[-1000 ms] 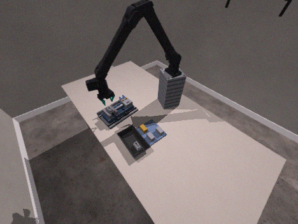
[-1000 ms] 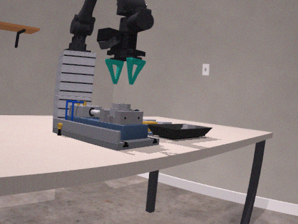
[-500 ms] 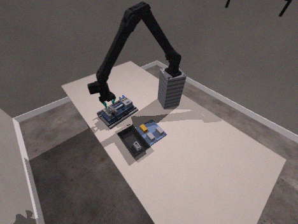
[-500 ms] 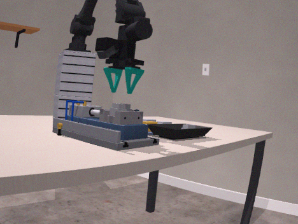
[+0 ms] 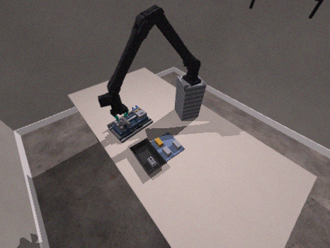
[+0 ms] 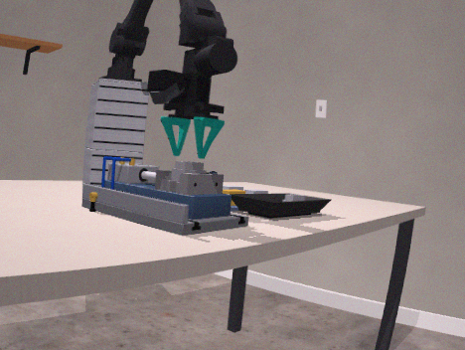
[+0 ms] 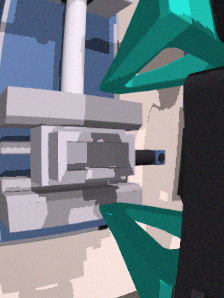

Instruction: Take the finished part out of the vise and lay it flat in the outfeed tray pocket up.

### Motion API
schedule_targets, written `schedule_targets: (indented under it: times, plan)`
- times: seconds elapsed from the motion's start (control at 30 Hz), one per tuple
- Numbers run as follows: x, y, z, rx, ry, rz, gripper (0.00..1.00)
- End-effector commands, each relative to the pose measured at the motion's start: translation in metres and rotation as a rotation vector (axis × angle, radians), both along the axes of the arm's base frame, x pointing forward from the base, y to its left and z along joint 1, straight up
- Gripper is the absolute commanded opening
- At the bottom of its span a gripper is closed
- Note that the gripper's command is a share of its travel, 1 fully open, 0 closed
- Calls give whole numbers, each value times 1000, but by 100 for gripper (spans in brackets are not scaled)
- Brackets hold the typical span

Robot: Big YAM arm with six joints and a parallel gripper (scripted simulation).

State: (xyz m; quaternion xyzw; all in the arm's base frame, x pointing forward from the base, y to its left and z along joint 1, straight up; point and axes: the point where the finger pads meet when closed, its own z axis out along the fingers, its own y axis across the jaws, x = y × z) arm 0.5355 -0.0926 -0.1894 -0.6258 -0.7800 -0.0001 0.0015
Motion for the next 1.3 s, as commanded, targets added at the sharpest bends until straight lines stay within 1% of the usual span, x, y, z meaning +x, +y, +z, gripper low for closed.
schedule_targets:
  times: [0.0,0.23,0.3,1.27]
  plan:
    - [29,2,6,-14,-54,4,64]
    - [28,3,2,-14,-51,4,64]
    - [30,2,6,-15,-57,4,64]
    - [30,2,5,-15,-56,4,64]
